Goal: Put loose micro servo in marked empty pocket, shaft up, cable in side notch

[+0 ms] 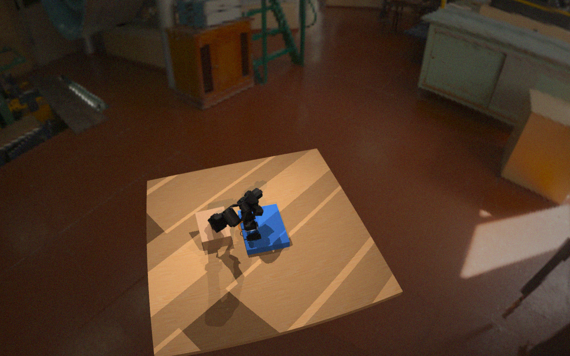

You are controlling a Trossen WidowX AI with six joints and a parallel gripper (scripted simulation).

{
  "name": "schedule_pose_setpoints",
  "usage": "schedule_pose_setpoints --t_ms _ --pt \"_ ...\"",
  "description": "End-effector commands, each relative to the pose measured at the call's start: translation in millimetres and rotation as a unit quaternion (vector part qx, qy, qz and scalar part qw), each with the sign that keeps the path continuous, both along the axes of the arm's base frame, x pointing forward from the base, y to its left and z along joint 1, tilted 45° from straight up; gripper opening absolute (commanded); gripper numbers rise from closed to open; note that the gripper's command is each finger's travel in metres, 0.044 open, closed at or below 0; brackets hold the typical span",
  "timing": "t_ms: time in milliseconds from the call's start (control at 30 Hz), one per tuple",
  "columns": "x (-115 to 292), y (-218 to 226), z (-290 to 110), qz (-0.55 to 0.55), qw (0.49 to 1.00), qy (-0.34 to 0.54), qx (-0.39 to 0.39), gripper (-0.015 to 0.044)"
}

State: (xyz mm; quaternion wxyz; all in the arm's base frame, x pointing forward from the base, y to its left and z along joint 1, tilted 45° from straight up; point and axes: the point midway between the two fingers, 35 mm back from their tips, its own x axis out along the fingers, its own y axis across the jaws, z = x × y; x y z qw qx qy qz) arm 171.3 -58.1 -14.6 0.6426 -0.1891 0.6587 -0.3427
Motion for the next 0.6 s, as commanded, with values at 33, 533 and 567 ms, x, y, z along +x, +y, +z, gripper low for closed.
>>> schedule_pose_setpoints --t_ms 33,533,567 --pt "-0.6 -3.3 -3.1 0.002 1.0 0.0 -0.001 0.0" --pt "-1.9 -11.6 -11.5 0.002 1.0 0.0 -0.001 0.0" --pt "-2.0 -12.0 -11.9 0.002 1.0 0.0 -0.001 0.0"
